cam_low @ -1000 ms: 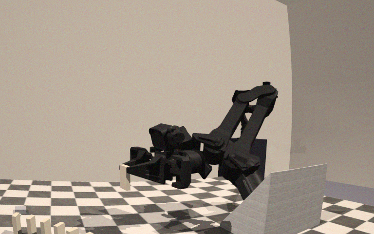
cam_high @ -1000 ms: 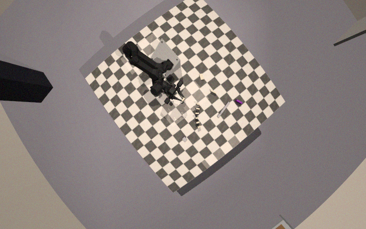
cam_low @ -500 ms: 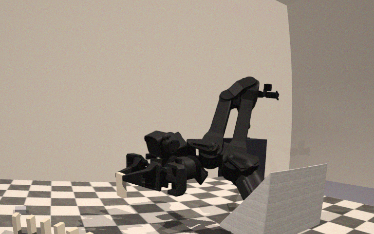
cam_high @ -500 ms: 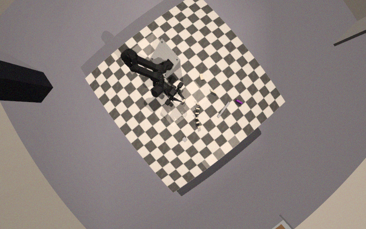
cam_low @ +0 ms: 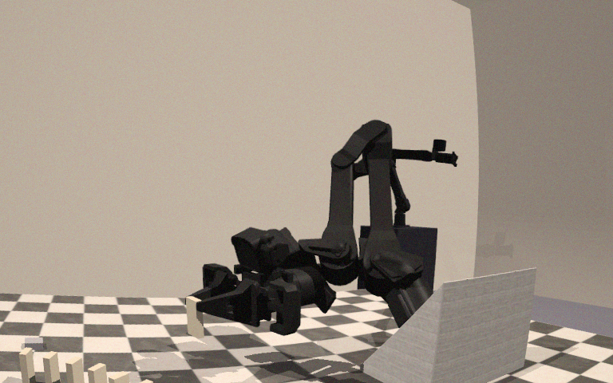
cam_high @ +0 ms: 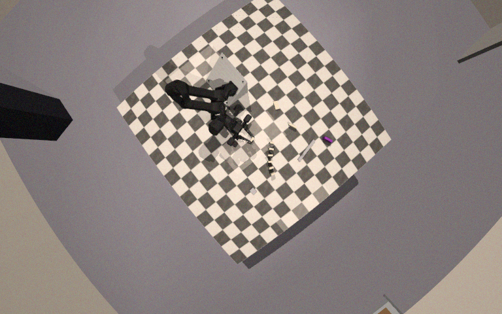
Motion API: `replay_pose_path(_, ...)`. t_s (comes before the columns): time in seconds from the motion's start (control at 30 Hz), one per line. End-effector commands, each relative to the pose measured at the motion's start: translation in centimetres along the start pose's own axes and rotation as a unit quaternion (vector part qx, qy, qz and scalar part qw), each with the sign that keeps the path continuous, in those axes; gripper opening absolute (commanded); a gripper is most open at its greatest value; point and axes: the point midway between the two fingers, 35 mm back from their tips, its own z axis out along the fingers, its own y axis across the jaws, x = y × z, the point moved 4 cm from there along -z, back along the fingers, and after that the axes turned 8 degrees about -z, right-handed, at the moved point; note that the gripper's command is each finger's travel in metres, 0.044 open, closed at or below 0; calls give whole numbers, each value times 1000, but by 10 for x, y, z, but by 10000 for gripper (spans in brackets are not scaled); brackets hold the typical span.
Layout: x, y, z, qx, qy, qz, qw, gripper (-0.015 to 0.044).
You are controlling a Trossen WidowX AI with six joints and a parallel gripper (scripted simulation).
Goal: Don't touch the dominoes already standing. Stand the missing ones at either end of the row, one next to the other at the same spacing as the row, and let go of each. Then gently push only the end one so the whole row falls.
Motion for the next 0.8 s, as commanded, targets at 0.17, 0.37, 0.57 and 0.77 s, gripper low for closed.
replay_pose_path(0.17,11,1,2,-1,-1,0,1000,107)
replay_pose_path(0.37,19,2,2,-2,0,1,1000,107)
replay_pose_path(0.57,27,4,3,-2,0,3,1000,107)
replay_pose_path(0.77,35,6,2,-2,1,5,1000,107)
